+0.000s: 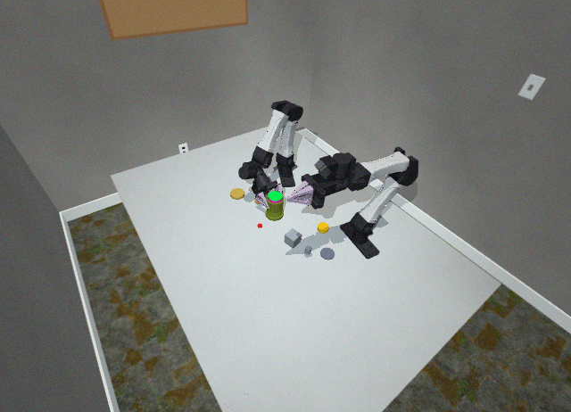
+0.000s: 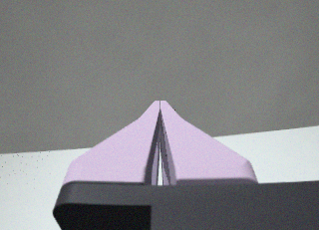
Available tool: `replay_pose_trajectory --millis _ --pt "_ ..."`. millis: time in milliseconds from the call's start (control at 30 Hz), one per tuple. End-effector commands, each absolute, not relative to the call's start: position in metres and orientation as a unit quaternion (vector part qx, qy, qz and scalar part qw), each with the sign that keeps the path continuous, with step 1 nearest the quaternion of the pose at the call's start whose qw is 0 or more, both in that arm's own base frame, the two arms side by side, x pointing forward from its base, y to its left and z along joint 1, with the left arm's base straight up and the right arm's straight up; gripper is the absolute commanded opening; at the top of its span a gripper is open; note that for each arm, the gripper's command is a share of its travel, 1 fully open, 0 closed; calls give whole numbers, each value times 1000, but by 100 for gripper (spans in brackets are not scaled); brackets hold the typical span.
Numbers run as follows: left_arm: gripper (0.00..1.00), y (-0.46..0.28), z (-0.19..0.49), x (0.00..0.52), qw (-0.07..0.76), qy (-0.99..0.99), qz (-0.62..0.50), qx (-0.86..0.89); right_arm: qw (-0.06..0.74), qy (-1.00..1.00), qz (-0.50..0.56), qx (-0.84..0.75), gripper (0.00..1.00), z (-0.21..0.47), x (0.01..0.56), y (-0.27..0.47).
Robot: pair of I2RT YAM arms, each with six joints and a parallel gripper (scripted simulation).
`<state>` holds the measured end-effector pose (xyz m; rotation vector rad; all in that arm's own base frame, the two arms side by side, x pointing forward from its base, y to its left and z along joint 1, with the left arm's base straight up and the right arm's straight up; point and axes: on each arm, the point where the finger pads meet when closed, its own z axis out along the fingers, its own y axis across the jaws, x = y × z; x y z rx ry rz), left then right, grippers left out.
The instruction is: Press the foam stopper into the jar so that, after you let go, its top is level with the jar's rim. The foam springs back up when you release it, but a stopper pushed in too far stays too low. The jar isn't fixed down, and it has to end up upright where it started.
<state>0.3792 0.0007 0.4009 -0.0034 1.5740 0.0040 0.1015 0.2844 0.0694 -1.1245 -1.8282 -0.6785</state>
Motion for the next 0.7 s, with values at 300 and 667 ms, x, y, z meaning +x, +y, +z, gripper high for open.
replay_pose_trajectory --millis 300,667 --pt "0 -17 382 390 671 741 -34 -3 434 -727 -278 -453 64 78 112 291" --pt "0 -65 344 403 586 804 -101 -10 434 -727 -278 -453 64 78 112 291"
